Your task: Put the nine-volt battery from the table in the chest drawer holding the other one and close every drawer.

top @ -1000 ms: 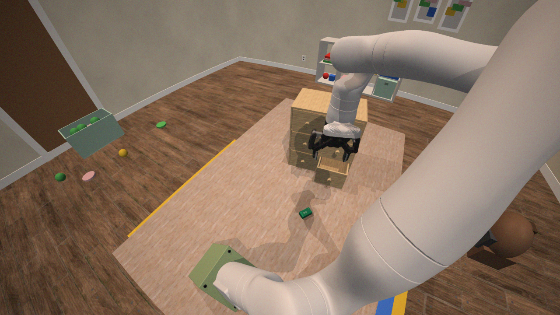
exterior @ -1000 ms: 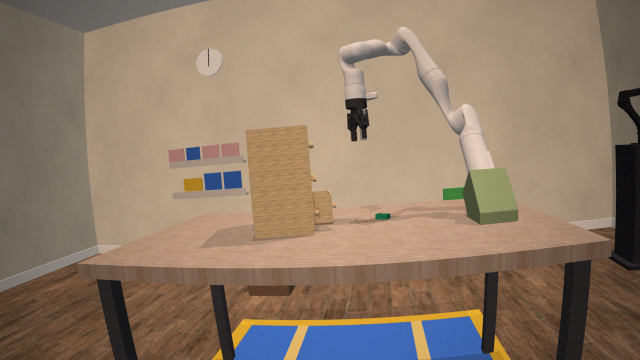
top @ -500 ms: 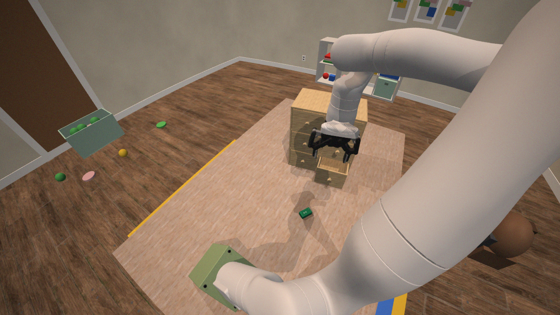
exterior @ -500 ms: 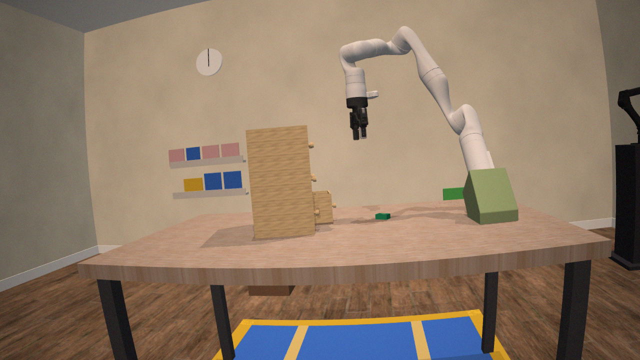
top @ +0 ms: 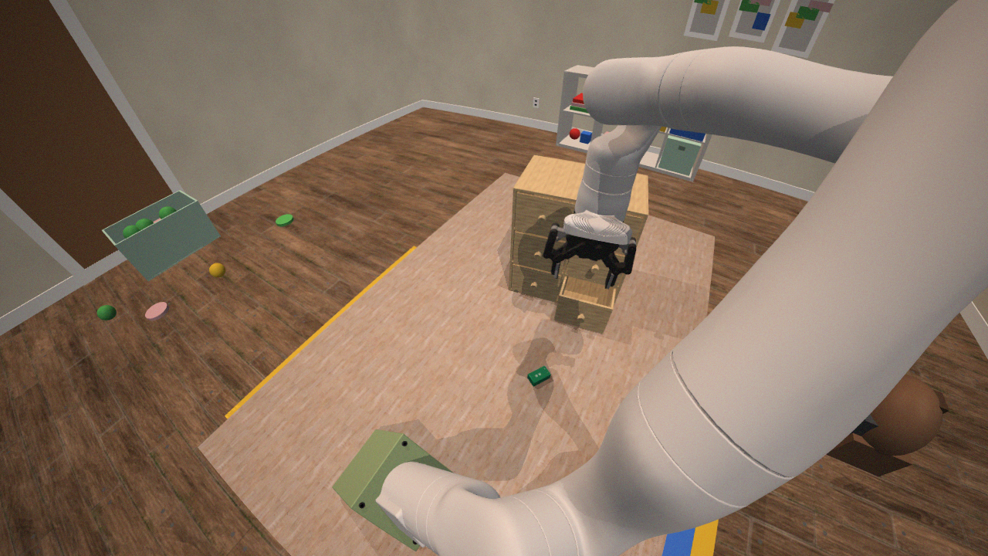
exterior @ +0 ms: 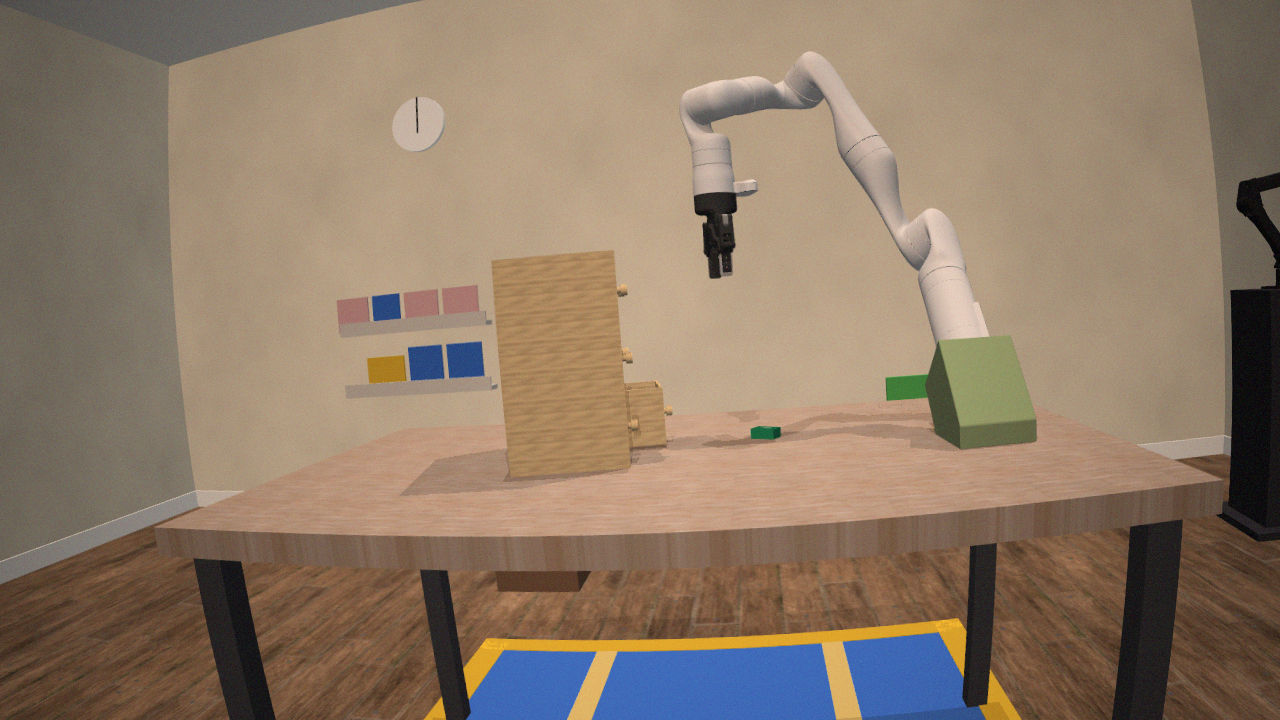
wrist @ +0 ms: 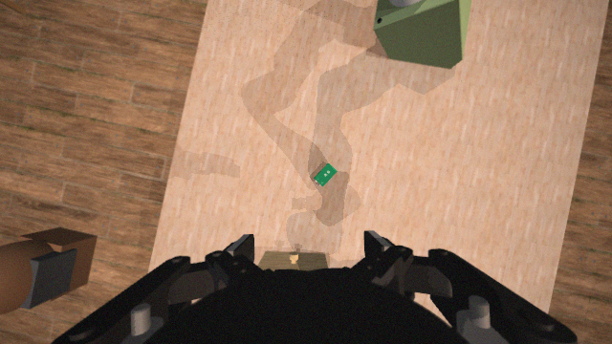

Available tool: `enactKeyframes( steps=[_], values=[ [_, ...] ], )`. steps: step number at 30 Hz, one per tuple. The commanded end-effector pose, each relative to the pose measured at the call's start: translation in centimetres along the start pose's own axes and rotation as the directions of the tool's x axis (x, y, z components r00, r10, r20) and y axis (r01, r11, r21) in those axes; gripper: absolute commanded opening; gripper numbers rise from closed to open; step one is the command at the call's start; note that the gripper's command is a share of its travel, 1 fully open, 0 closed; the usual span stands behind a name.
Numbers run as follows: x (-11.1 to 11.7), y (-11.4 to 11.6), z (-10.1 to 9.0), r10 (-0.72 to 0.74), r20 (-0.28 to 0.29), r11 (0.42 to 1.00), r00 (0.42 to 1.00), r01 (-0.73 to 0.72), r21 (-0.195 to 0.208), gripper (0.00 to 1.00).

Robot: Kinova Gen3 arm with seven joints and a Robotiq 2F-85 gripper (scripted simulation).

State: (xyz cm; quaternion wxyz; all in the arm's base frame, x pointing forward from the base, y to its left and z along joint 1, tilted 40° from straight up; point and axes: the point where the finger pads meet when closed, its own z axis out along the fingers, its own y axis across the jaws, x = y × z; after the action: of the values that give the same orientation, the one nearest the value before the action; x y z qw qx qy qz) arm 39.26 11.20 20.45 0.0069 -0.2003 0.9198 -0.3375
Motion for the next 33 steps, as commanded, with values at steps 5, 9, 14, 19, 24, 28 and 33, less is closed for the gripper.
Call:
enactKeyframes(
  steps=[5, 9, 14, 19, 24, 28, 33],
  values=[
    [0.52, -0.12, -0.09, 0.035, -0.01, 0.999, 0.999, -0.035, 0.002, 1.0],
    [0.55, -0.12, -0.12, 0.043, -0.01, 0.999, 0.999, -0.043, 0.002, 1.0],
    [0.56, -0.12, -0.13, 0.047, -0.01, 0.999, 0.999, -0.047, 0.002, 1.0],
    [0.58, -0.11, -0.15, 0.051, -0.01, 0.999, 0.999, -0.051, 0.002, 1.0],
    [0.58, -0.11, -0.16, 0.053, -0.01, 0.999, 0.999, -0.053, 0.002, 1.0],
    [0.59, -0.11, -0.16, 0.054, -0.01, 0.999, 0.999, -0.054, 0.002, 1.0],
    [0.59, -0.11, -0.16, 0.054, -0.01, 0.999, 0.998, -0.054, 0.002, 1.0]
  ],
)
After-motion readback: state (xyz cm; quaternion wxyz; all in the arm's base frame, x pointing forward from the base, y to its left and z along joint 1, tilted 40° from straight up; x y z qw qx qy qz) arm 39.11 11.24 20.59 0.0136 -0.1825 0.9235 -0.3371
